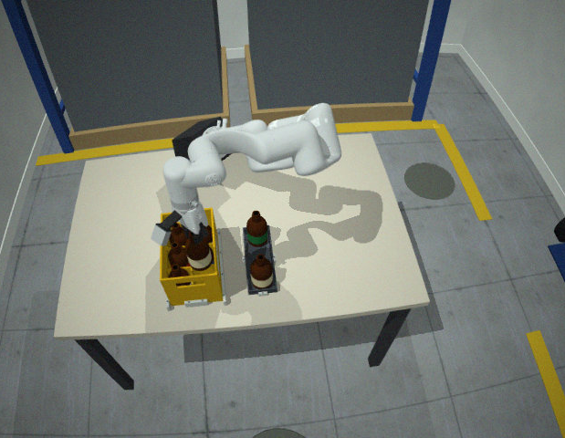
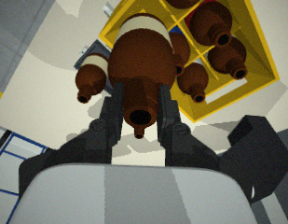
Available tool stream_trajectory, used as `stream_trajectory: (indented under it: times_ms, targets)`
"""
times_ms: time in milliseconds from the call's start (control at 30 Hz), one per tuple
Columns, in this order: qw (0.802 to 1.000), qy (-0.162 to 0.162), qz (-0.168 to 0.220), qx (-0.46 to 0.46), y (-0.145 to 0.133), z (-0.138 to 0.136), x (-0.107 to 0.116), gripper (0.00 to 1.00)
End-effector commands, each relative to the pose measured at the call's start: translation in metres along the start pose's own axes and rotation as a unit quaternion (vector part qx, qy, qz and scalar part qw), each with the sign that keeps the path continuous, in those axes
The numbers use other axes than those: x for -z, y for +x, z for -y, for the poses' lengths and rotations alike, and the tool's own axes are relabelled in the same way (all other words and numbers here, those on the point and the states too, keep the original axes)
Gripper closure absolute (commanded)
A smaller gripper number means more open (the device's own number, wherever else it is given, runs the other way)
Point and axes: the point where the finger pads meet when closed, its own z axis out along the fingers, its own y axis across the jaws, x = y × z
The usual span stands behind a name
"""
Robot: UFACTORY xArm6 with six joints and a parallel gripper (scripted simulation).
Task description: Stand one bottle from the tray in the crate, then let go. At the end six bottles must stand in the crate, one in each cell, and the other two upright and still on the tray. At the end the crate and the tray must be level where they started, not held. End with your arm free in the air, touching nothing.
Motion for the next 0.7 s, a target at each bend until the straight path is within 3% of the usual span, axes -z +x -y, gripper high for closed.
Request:
stream_trajectory:
  times_ms: [0, 667]
  targets:
    - [1.000, 0.000, -0.001, 0.001, 0.001, 0.000, -0.002, 1.00]
    - [1.000, 0.000, -0.001, 0.001, 0.001, 0.000, -0.022, 1.00]
